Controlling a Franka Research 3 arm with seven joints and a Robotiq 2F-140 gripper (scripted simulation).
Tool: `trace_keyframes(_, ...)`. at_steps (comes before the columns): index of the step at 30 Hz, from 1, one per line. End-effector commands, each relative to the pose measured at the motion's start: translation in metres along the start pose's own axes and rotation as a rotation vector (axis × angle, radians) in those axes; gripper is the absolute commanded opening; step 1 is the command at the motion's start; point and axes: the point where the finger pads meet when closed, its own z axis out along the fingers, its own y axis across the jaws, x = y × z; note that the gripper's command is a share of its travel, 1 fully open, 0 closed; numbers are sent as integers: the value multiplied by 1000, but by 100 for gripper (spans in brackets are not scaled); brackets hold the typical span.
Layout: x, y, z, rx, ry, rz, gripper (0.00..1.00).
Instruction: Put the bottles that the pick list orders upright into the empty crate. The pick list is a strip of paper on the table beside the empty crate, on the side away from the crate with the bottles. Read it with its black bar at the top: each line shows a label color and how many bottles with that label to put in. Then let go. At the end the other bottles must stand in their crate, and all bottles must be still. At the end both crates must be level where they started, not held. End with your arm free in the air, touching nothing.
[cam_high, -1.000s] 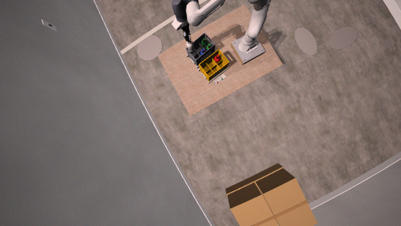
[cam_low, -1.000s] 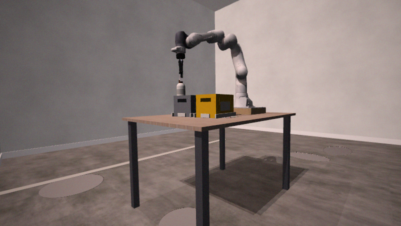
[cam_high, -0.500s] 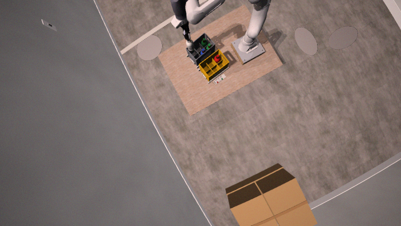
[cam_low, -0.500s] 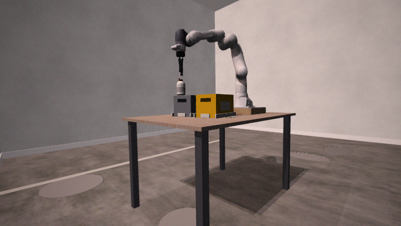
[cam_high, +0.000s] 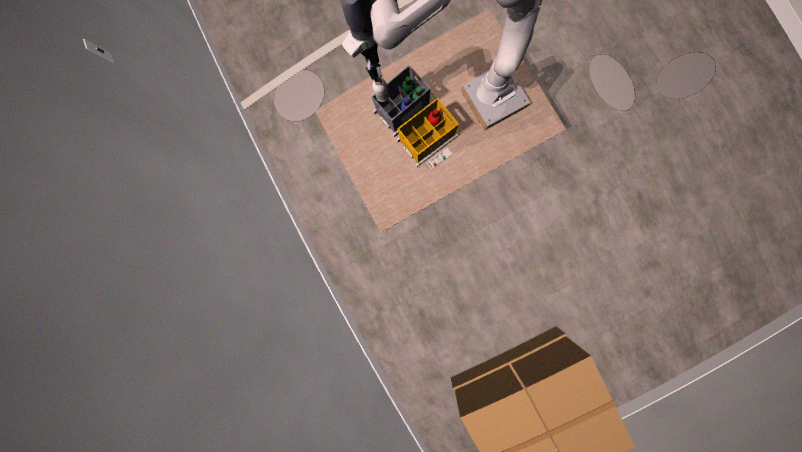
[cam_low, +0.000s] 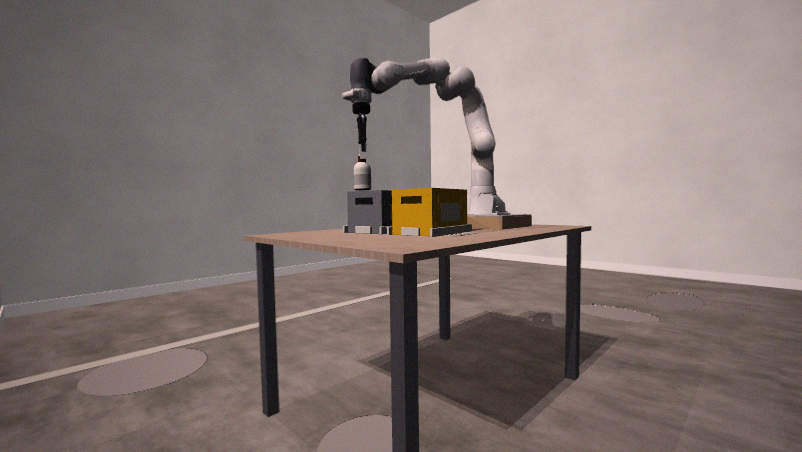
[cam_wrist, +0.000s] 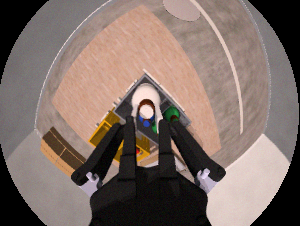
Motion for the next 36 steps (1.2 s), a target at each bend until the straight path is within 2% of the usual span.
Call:
trace_keyframes(1, 2, -2, -7, 2, 12, -4, 0)
trace_keyframes(24, 2, -2, -7, 2, 12, -4, 0)
trace_keyframes(36, -16, -11, -6, 2, 12, -4, 0)
